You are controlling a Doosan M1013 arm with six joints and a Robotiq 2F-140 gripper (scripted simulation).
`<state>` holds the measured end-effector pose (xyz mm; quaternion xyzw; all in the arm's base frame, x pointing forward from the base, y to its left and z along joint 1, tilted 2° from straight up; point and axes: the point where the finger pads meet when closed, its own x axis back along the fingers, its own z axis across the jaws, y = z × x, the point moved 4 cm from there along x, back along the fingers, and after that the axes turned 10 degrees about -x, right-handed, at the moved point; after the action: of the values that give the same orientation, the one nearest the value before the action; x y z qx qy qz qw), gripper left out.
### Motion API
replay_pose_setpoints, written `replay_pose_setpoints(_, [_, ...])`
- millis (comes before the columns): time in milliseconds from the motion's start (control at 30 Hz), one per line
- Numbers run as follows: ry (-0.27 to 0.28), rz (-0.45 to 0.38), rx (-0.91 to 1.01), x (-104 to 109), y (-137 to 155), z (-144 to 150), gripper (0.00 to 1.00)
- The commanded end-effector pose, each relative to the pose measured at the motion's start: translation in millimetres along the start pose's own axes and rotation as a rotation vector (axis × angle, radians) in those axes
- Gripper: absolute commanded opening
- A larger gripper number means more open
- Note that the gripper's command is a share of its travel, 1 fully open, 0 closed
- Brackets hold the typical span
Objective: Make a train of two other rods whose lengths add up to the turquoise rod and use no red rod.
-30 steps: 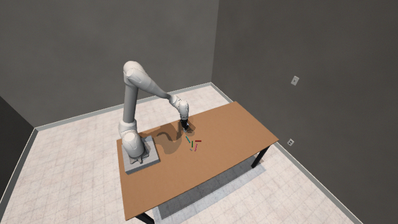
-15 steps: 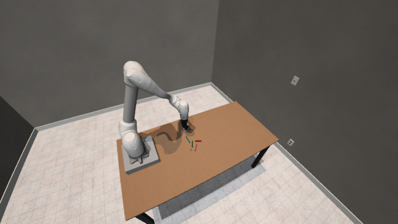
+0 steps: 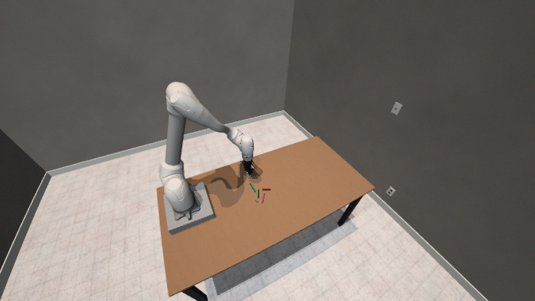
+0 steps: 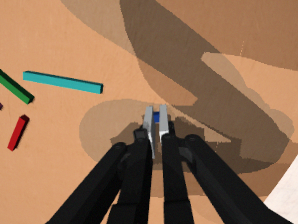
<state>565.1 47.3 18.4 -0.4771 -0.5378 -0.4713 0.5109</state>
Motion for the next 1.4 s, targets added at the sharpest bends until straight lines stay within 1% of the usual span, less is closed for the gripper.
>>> replay_pose_setpoints(0, [0.000,0.000,0.000,0,0,0,0.03])
replay_pose_setpoints(133, [0.000,0.000,0.000,0,0,0,0.03])
replay_pose_setpoints(167, [0.000,0.000,0.000,0,0,0,0.05])
replay_pose_setpoints(233, [0.000,0.000,0.000,0,0,0,0.05])
replay_pose_setpoints(267, [0.000,0.000,0.000,0,0,0,0.08])
replay_pose_setpoints(333, [0.000,0.000,0.000,0,0,0,0.08])
replay_pose_setpoints(367, [0.000,0.000,0.000,0,0,0,0.10])
replay_pose_setpoints(500, [0.000,0.000,0.000,0,0,0,0.10])
replay_pose_setpoints(533, [0.000,0.000,0.000,0,0,0,0.12])
replay_pose_setpoints(600, [0.000,0.000,0.000,0,0,0,0.12])
replay_pose_setpoints(633, [0.000,0.000,0.000,0,0,0,0.15])
replay_pose_setpoints(1067, [0.000,0.000,0.000,1,0,0,0.15])
replay_pose_setpoints(1200, [0.000,0.000,0.000,7,0,0,0.15])
replay_pose_setpoints(1367, [0.000,0.000,0.000,27,0,0,0.15])
